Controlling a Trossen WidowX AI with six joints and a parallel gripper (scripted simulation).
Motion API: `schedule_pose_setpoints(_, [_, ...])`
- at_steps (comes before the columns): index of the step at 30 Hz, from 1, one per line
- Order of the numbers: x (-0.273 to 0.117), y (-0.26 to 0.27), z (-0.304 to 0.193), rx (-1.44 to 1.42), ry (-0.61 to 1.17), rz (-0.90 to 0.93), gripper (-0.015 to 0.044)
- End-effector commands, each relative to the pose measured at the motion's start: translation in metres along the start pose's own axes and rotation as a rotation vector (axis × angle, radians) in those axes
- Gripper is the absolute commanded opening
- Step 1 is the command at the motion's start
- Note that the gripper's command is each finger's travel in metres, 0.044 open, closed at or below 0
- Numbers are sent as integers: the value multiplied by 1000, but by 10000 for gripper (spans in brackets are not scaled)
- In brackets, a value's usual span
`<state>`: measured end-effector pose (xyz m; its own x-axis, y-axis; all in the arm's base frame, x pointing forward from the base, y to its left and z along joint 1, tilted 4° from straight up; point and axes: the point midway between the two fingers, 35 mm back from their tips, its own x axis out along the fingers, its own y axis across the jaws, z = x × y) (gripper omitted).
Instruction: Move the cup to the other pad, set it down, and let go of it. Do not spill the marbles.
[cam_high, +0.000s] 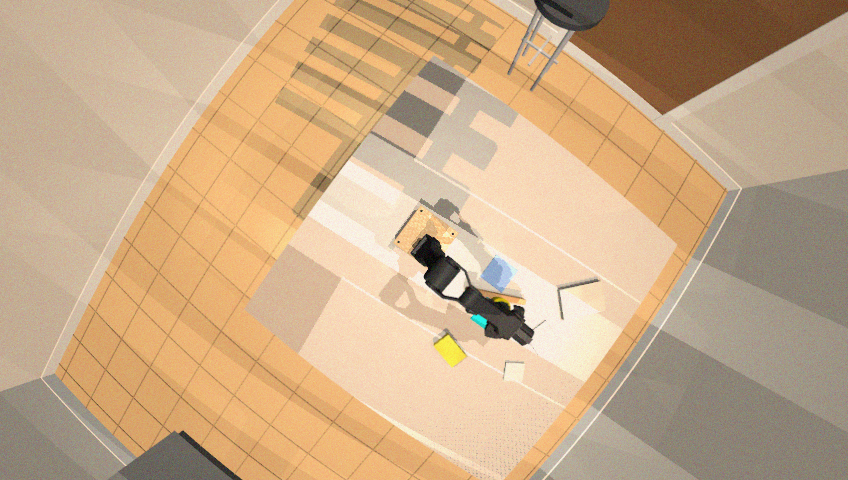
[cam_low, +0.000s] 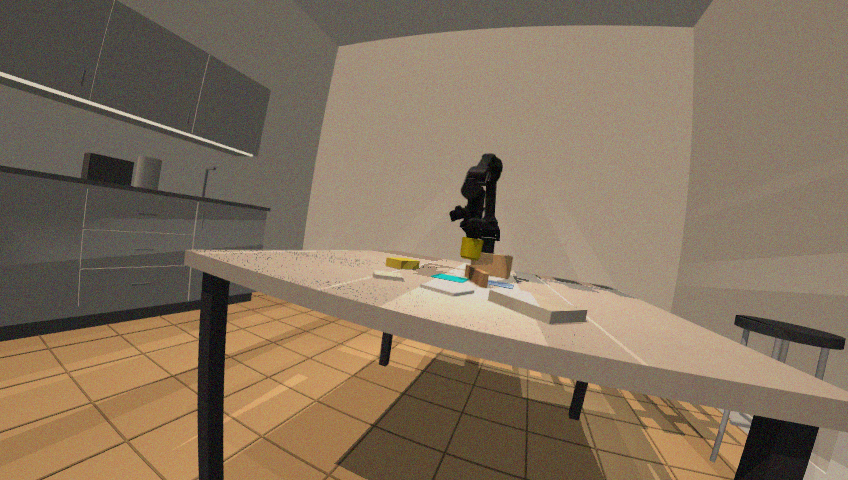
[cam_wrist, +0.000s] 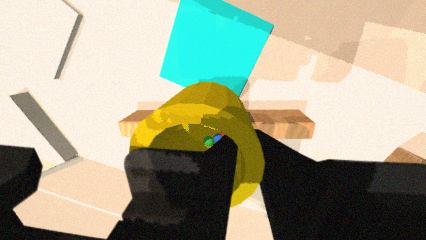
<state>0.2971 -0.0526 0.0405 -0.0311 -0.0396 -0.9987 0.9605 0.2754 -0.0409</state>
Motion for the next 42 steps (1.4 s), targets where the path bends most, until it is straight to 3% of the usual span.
schedule_pose_setpoints(1, [-1, 1, 11, -4, -5, -1, 0])
schedule_pose_setpoints(19, [-4, 4, 58, -4, -10, -1, 0])
schedule_pose_setpoints(42, [35, 5, 59, -4, -10, -2, 0])
